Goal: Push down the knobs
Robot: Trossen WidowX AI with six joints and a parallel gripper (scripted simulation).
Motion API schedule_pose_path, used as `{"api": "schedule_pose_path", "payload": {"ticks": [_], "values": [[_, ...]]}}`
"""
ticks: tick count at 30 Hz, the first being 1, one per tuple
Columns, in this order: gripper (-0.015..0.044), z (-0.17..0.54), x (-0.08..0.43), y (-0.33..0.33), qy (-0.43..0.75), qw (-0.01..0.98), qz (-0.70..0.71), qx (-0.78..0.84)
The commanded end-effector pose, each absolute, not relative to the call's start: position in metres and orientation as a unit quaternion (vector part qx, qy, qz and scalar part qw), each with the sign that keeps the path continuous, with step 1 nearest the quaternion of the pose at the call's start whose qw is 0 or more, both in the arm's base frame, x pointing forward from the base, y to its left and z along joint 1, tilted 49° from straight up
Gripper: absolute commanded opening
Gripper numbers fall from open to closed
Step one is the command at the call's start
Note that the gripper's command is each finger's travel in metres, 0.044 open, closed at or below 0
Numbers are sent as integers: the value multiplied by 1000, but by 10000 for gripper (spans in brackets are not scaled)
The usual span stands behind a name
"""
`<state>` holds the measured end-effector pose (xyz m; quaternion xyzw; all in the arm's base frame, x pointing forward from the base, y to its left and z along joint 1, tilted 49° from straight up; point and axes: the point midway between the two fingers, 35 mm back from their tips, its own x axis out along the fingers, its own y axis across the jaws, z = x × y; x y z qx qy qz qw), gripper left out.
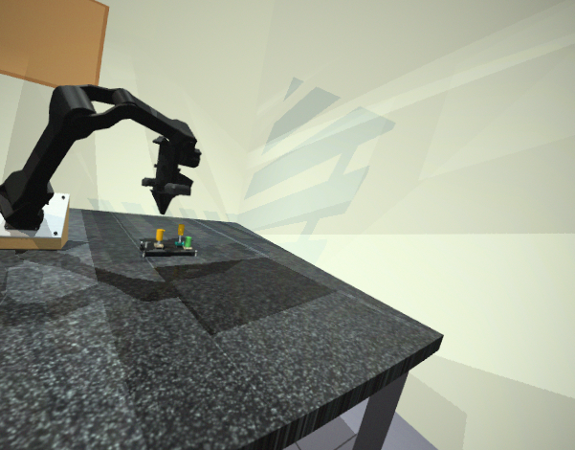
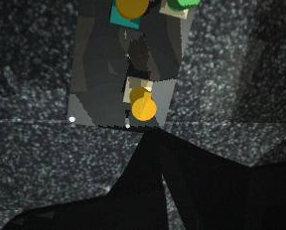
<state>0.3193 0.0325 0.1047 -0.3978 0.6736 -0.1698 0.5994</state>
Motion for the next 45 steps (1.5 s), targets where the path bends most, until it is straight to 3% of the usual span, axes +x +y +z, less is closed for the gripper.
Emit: {"api": "schedule_pose_path", "payload": {"ticks": [1, 45], "values": [[0, 99, 319, 25, 676, 593, -176, -401], [0, 75, 319, -3, 675, 593, -177, -401]]}}
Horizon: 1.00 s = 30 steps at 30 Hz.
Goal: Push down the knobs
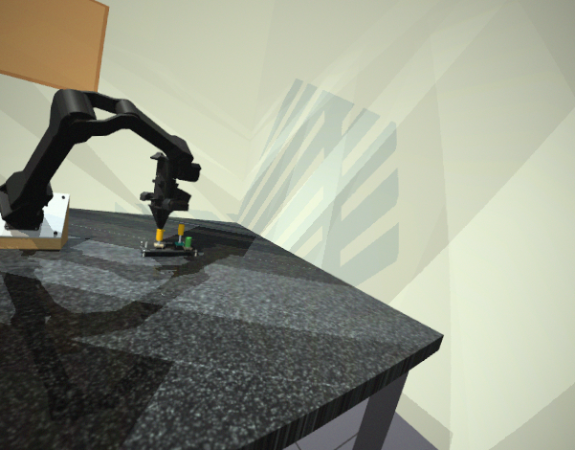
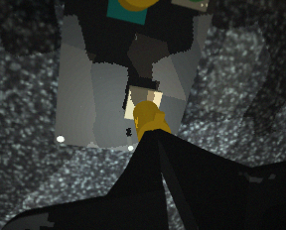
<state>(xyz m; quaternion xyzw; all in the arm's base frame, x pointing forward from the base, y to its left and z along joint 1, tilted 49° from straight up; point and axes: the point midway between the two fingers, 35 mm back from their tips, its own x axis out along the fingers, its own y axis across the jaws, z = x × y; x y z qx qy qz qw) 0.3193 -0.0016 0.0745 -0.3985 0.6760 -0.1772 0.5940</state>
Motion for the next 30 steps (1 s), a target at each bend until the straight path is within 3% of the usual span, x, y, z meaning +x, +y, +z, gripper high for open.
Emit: {"api": "schedule_pose_path", "payload": {"ticks": [1, 30], "values": [[0, 75, 319, -3, 675, 593, -177, -401], [0, 72, 319, -6, 675, 593, -177, -401]]}}
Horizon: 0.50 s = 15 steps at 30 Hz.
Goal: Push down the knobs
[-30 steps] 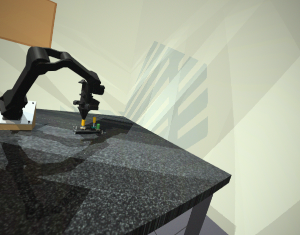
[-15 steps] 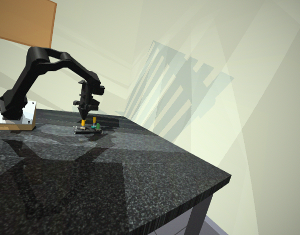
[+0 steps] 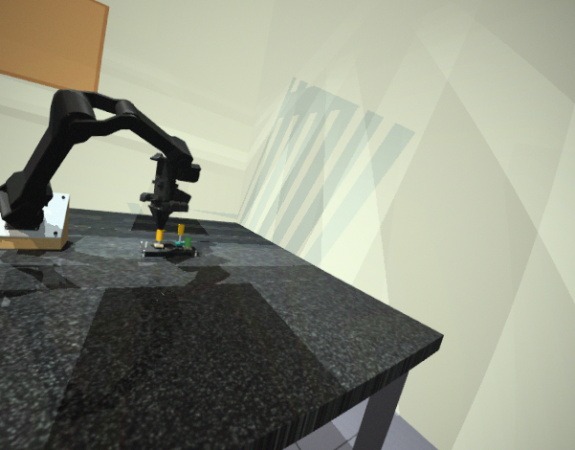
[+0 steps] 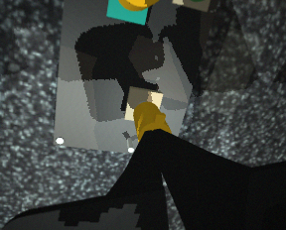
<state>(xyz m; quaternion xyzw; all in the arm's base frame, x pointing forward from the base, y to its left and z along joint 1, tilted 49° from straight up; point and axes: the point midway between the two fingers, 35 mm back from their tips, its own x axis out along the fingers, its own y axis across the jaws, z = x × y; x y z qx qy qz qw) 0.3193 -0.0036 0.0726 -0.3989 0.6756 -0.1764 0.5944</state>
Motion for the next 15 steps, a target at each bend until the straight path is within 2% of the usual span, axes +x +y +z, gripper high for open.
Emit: {"api": "schedule_pose_path", "payload": {"ticks": [1, 15], "values": [[0, 72, 319, -6, 675, 593, -177, -401], [0, 70, 320, -8, 675, 593, -177, -401]]}}
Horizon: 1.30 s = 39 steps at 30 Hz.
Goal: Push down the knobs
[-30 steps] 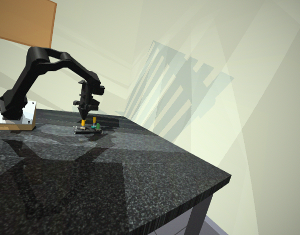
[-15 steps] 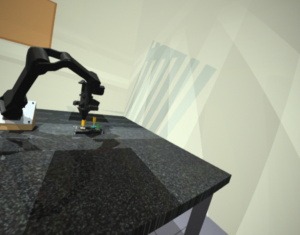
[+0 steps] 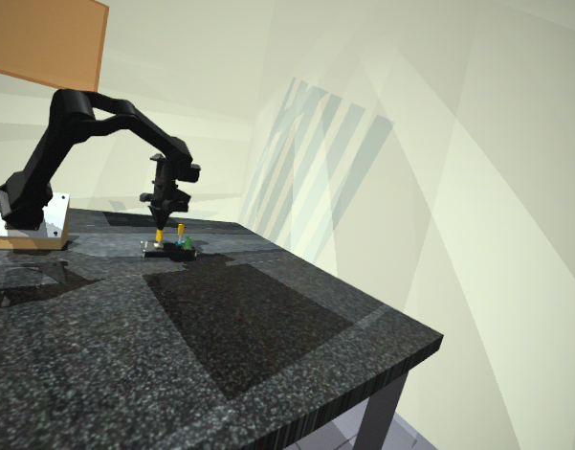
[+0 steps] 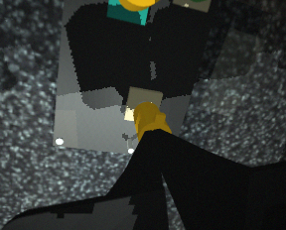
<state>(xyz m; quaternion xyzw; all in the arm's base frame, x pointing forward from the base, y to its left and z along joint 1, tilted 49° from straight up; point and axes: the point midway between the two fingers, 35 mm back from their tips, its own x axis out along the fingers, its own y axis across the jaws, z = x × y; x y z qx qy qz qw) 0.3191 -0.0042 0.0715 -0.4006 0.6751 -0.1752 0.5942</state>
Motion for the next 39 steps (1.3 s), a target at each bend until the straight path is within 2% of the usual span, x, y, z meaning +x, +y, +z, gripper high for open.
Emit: {"api": "schedule_pose_path", "payload": {"ticks": [1, 39], "values": [[0, 70, 320, -8, 675, 593, -177, -401], [0, 67, 320, -12, 675, 593, -177, -401]]}}
